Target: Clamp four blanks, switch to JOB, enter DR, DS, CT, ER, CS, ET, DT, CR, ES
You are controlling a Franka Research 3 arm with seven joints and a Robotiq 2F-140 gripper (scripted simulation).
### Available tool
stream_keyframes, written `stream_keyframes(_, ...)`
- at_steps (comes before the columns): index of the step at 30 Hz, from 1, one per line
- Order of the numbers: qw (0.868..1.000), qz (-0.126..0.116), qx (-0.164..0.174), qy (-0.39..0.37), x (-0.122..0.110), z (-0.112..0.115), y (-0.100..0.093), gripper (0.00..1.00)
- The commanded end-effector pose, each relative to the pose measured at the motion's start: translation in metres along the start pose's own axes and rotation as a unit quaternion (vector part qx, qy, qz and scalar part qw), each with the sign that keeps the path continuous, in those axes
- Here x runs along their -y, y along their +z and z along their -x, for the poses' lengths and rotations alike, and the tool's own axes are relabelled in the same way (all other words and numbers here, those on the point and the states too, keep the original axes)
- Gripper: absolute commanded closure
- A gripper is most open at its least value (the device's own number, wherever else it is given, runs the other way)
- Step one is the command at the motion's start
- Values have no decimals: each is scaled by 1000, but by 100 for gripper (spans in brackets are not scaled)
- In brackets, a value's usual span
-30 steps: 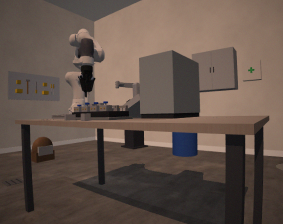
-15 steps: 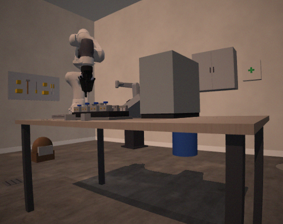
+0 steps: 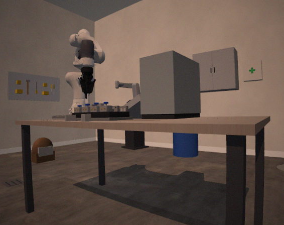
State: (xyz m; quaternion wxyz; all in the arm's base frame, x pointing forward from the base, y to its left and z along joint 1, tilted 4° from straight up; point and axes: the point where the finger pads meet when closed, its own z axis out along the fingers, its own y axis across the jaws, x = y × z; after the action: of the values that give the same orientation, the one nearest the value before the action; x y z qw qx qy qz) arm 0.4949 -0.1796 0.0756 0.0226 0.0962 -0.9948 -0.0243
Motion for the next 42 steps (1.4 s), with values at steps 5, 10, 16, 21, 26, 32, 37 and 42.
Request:
stream_keyframes(5, 1000, 1, 1, -2, -1, 1, 7, 100)
stream_keyframes(10, 1000, 1, 1, -2, -1, 1, 8, 100)
stream_keyframes(16, 1000, 1, 1, -2, -1, 1, 8, 100)
stream_keyframes(21, 1000, 1, 1, -2, -1, 1, 8, 100)
stream_keyframes(26, 1000, 1, 1, -2, -1, 1, 8, 100)
stream_keyframes(32, 1000, 1, 1, -2, -1, 1, 7, 100)
stream_keyframes(37, 1000, 1, 1, -2, -1, 1, 4, 100)
stream_keyframes(42, 1000, 1, 1, -2, -1, 1, 2, 100)
